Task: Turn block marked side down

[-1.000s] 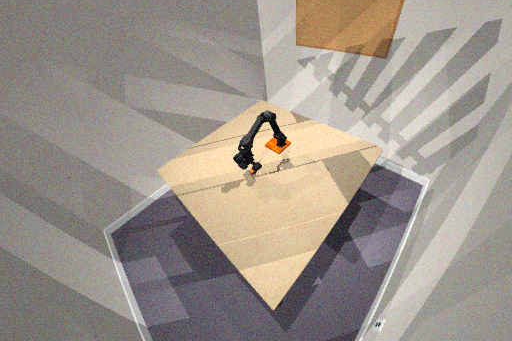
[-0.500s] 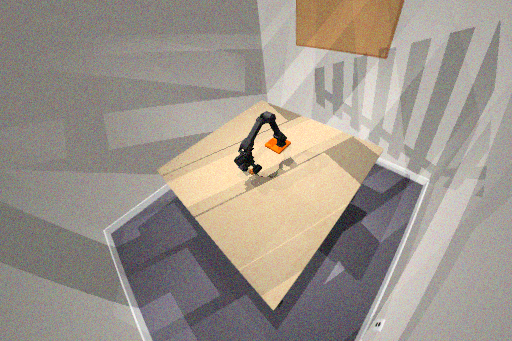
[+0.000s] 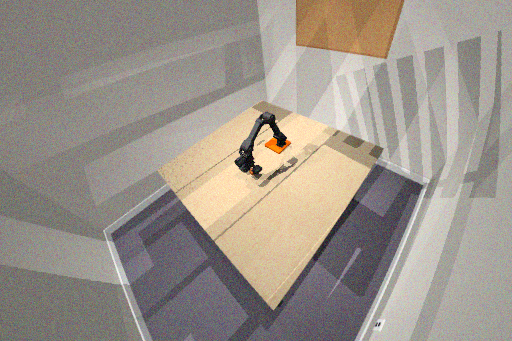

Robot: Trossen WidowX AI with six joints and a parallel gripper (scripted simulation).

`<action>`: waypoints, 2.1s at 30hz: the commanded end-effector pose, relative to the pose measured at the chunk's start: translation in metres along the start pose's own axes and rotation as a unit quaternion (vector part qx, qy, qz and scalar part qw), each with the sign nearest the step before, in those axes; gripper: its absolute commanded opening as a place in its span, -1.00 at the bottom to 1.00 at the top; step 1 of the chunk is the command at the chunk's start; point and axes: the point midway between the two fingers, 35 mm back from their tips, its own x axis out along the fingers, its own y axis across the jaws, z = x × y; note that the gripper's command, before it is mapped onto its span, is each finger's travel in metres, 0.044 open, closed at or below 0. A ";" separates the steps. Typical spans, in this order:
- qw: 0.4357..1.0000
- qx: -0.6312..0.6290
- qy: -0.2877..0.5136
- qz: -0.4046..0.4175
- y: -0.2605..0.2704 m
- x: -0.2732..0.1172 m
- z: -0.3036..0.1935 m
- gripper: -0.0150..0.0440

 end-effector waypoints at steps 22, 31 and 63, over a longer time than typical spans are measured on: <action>1.000 0.001 0.003 0.003 0.001 -0.019 -0.001 -0.49; 1.000 0.001 -0.002 0.003 0.001 -0.027 -0.001 -0.49; 0.970 0.002 -0.243 0.002 0.001 -0.018 -0.005 -0.49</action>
